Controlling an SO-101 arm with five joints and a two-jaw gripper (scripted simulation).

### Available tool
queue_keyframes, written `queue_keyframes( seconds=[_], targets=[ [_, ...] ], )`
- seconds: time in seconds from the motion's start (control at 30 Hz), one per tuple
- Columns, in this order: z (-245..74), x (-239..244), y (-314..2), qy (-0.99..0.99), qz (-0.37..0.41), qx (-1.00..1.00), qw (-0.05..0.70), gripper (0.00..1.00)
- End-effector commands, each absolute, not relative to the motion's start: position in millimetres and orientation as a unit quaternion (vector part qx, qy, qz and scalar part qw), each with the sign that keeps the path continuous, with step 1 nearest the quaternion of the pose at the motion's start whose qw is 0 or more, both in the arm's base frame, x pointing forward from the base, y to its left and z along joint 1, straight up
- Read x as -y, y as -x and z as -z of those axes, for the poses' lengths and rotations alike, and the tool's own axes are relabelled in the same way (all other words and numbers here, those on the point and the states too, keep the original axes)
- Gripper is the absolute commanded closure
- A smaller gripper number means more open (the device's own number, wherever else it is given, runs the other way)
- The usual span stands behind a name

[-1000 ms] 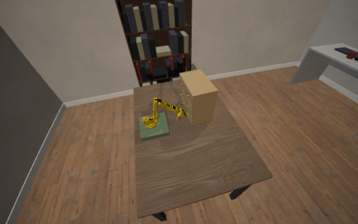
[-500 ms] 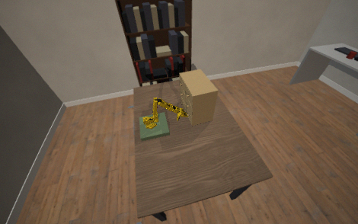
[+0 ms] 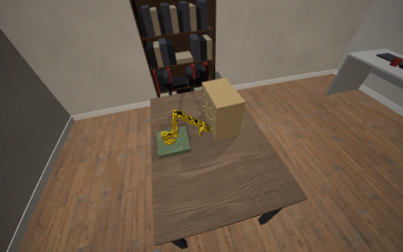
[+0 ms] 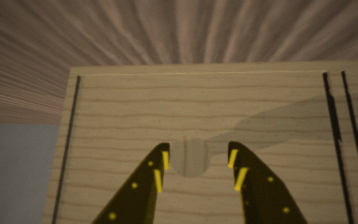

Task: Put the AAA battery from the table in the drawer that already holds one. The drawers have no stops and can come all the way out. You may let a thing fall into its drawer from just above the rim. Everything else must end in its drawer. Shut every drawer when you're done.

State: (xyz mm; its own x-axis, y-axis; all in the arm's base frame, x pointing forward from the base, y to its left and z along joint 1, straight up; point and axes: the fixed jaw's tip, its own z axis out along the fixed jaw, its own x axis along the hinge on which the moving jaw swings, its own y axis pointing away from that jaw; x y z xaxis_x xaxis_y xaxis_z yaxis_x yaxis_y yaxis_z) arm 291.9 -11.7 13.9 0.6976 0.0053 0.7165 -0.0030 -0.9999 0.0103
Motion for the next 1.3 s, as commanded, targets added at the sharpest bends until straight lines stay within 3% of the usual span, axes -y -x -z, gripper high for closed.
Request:
queue_keyframes(
  seconds=[0.0, 1.27],
  targets=[
    [-15.3, 11.5, -292.2, -0.92, -0.391, 0.0, 0.005, 0.8],
    [-46.5, 11.1, -259.8, -0.92, -0.391, 0.015, -0.002, 0.79]
  ],
)
